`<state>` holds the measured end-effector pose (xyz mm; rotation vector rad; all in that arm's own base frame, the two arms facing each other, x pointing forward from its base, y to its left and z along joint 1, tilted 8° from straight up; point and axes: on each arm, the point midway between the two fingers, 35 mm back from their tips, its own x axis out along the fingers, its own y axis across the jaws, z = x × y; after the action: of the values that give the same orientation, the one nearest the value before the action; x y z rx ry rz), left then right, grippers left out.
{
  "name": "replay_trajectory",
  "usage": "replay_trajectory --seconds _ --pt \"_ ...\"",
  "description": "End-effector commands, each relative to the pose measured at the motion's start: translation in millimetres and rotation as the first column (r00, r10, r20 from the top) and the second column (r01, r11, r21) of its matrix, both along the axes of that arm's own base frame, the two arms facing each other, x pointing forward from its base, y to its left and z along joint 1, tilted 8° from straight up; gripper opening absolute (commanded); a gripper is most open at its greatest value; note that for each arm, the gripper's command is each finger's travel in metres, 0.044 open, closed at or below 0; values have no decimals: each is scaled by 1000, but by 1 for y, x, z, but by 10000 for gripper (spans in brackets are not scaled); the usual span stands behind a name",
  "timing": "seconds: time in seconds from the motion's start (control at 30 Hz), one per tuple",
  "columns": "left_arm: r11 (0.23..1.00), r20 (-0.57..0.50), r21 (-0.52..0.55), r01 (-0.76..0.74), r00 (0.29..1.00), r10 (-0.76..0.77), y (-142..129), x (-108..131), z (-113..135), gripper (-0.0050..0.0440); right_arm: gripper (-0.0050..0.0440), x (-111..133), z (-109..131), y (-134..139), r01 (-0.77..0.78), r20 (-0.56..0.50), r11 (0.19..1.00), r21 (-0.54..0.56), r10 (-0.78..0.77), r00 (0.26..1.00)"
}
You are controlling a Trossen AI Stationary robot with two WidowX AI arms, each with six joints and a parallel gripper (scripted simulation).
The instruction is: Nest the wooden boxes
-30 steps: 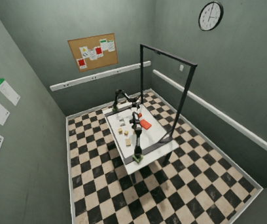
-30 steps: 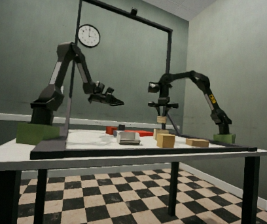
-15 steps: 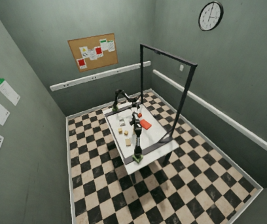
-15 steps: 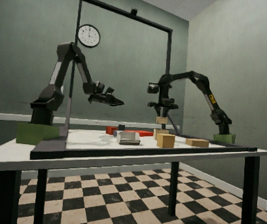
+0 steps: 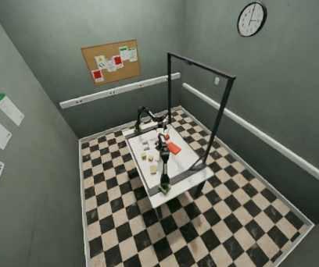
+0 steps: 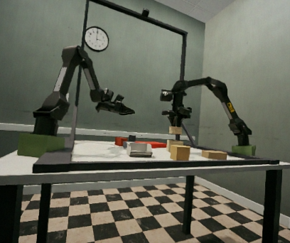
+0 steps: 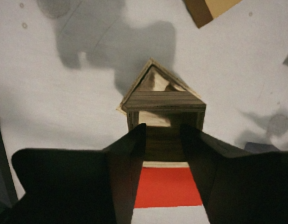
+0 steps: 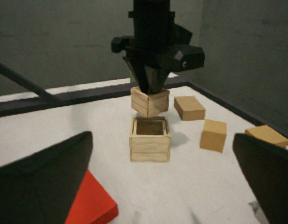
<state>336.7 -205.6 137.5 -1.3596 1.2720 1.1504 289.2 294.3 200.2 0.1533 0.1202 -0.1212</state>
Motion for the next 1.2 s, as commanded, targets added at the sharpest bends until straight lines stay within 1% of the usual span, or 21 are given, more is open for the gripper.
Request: replay_trajectory --seconds 0.0,0.07,0.2,0.33,0.57,0.63,0.8,0.9,0.97,1.1,1.13,1.17 --pt "988 -6 -15 -156 988 156 -1 3 7 209 400 -1 6 -1 0 8 1000 12 0 1000" --pt "988 -6 -15 -156 988 156 -1 3 7 209 400 -1 6 -1 0 8 1000 12 0 1000" --pt "957 -28 -17 -291 957 290 -1 3 7 209 400 -1 6 -1 0 8 1000 12 0 1000" --pt "907 -50 -16 -420 907 419 -1 3 8 209 400 -1 6 -1 0 8 1000 12 0 1000" --pt "780 -87 -7 -626 778 623 -1 3 8 209 400 -1 6 -1 0 8 1000 12 0 1000" --pt "780 -87 -7 -626 778 623 -1 3 8 209 400 -1 6 -1 0 8 1000 12 0 1000" --pt "662 -111 5 -749 658 745 -1 3 8 209 400 -1 6 -1 0 8 1000 12 0 1000" --pt "609 -120 11 -793 604 788 -1 3 8 209 400 -1 6 -1 0 8 1000 12 0 1000" --pt "593 -123 13 -805 587 800 -1 3 8 209 400 -1 6 -1 0 8 1000 12 0 1000" --pt "596 -122 4 -803 591 798 0 1 11 209 400 -1 6 -1 0 8 1000 12 0 1000" --pt "592 -124 20 -806 585 801 0 2 5 209 400 -1 6 -1 0 8 1000 12 0 1000" --pt "592 -124 20 -806 585 801 0 2 5 209 400 -1 6 -1 0 8 1000 12 0 1000"
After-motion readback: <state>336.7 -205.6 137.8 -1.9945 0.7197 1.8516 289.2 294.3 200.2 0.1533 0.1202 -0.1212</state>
